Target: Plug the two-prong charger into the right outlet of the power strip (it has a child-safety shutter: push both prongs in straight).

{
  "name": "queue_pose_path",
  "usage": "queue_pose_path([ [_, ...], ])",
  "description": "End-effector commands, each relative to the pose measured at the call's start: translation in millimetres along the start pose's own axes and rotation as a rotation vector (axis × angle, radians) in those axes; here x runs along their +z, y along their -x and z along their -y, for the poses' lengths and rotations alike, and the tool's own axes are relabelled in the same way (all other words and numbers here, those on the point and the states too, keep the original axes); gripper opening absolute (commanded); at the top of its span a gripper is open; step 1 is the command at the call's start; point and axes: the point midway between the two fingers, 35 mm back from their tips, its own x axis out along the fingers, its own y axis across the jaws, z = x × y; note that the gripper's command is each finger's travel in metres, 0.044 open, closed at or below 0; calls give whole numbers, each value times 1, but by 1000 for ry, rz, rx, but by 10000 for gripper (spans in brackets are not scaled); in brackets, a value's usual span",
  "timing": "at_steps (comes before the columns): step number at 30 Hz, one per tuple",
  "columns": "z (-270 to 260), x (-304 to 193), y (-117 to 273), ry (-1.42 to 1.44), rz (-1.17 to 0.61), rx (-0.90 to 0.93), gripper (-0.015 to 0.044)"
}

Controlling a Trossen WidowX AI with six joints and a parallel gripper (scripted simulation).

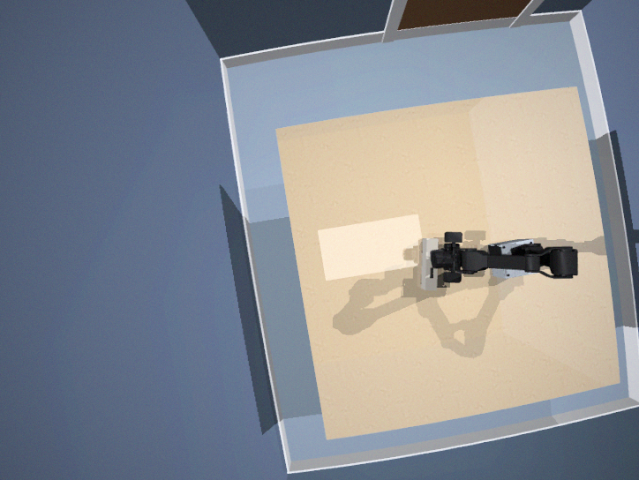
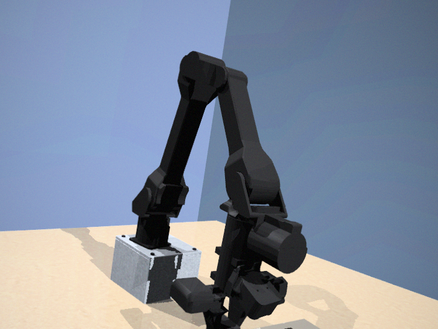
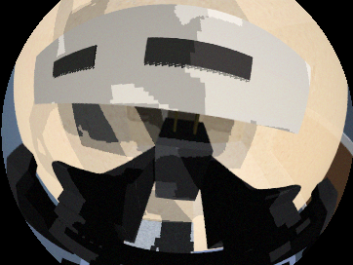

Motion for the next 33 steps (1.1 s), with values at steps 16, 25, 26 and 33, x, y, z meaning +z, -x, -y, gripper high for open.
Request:
queue_pose_path([
  [16, -1, 4, -1, -6, -6, 3, 0],
  [25, 0, 7, -1, -6, -5, 3, 0],
  [26, 0, 7, -1, -6, -5, 3, 0],
  [33, 0, 10, -1, -6, -5, 3, 0],
])
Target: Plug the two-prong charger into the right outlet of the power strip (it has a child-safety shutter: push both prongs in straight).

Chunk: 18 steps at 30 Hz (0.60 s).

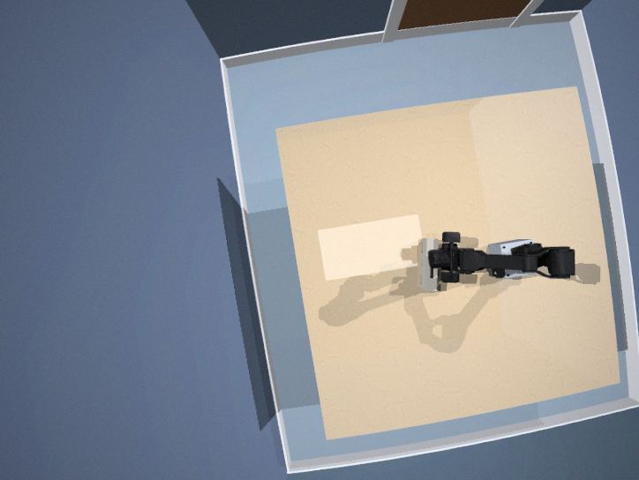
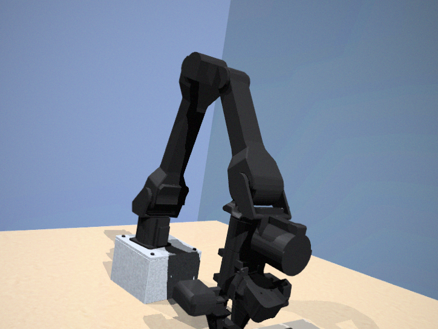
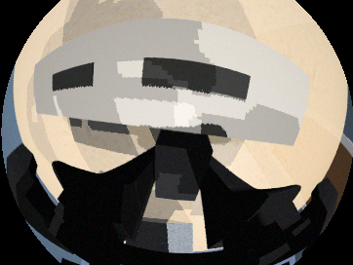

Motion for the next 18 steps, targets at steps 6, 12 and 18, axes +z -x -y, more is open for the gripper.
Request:
queue_pose_path([
  [6, 0, 4, -1, -5, -5, 3, 0],
  [12, -1, 6, -1, -5, -5, 3, 0],
  [18, 0, 8, -1, -5, -5, 3, 0],
])
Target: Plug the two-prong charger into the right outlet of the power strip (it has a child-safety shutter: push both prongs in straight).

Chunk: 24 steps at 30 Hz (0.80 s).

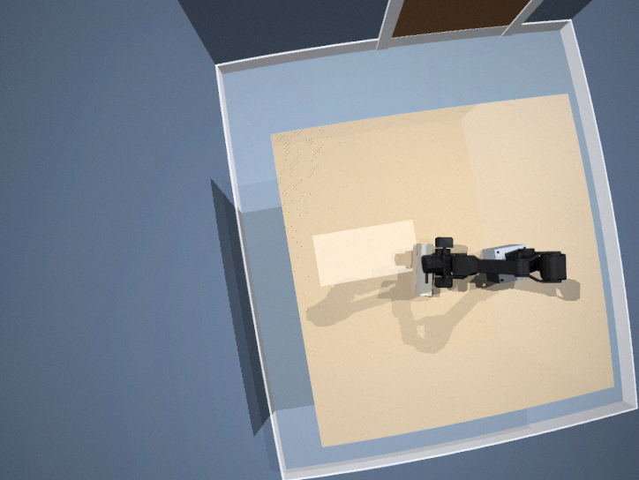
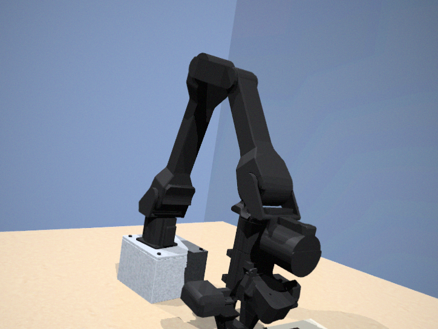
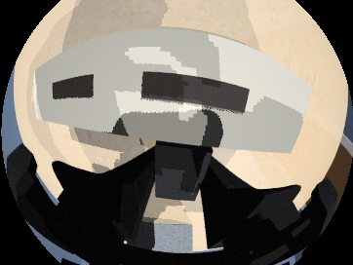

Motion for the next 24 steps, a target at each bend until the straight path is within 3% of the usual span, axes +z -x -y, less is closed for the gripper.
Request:
queue_pose_path([
  [1, 0, 3, -1, -4, -2, 1, 0],
  [24, 0, 11, 0, -4, -2, 1, 0],
])
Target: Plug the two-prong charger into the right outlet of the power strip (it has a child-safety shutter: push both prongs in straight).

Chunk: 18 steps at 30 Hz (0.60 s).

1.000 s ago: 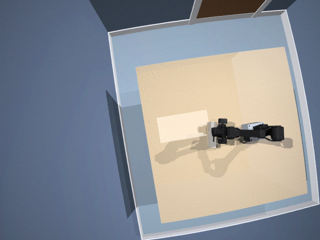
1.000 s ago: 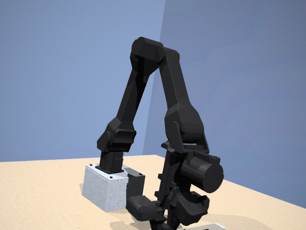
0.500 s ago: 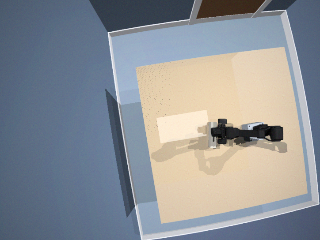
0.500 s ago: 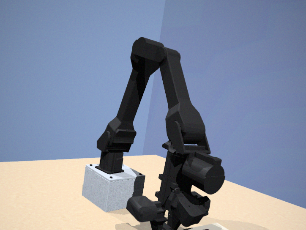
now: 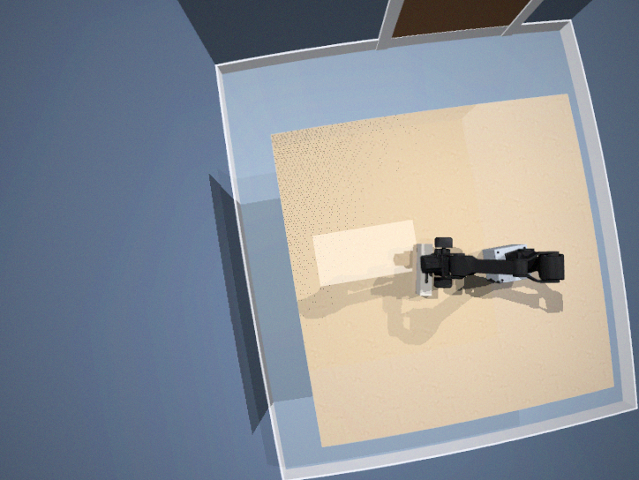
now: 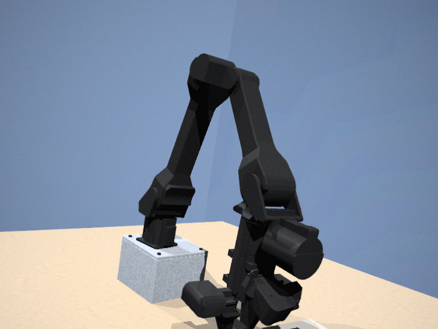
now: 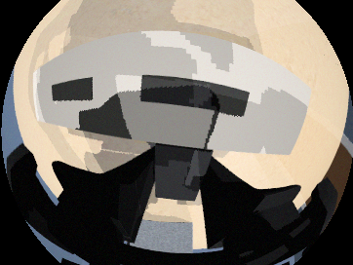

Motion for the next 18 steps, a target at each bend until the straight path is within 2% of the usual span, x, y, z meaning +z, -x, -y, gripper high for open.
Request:
queue_pose_path([
  [1, 0, 10, 0, -2, 20, 0, 0],
  [18, 0, 17, 0, -2, 21, 0, 0],
])
